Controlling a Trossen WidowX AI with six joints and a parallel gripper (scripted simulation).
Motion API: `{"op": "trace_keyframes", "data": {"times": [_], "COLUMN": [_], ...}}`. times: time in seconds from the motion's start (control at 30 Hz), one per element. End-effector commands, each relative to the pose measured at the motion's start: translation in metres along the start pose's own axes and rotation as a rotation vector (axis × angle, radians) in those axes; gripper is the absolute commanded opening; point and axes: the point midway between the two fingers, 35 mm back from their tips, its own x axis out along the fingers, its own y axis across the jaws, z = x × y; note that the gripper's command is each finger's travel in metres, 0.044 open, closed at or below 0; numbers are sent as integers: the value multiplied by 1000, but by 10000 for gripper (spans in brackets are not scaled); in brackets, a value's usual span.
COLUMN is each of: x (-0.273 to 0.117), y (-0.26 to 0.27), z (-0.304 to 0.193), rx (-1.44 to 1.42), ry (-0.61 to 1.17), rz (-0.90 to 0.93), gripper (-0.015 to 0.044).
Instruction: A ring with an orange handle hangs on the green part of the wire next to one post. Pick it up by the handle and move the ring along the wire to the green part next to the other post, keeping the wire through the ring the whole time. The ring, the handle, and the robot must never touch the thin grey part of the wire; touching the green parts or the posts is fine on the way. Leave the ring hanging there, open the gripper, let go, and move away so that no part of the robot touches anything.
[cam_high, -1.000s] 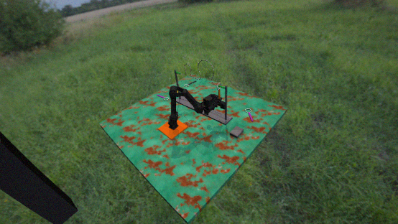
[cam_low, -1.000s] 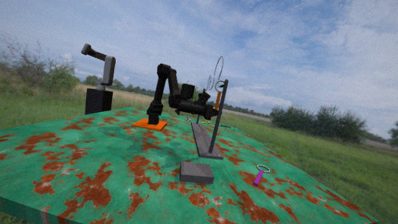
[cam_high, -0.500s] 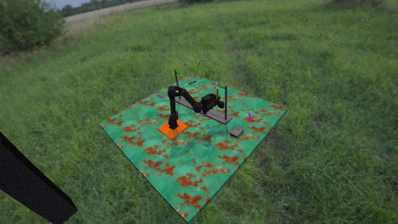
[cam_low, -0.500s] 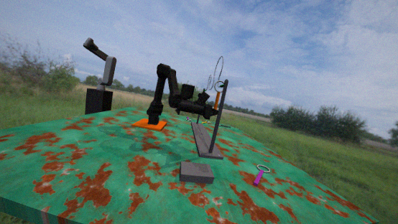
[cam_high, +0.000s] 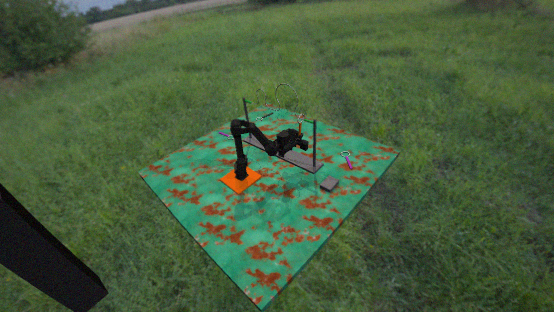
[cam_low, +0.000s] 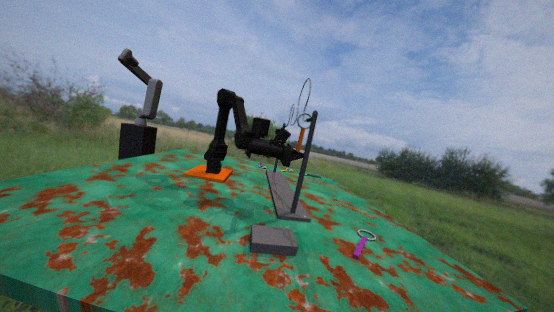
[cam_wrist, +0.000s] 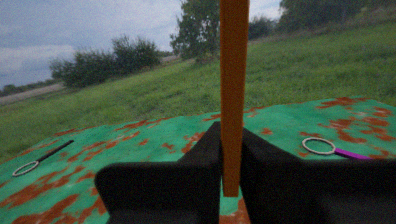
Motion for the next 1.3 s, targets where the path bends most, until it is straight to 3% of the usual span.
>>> {"op": "trace_keyframes", "data": {"times": [0.0, 0.7, 1.27], "x": [0, 0, -28], "y": [9, 77, 119], "z": [0, 16, 53], "rx": [47, 451, 785], "ry": [-1, 5, 221], "rz": [-3, 4, 98], "gripper": [-150, -150, -150]}}
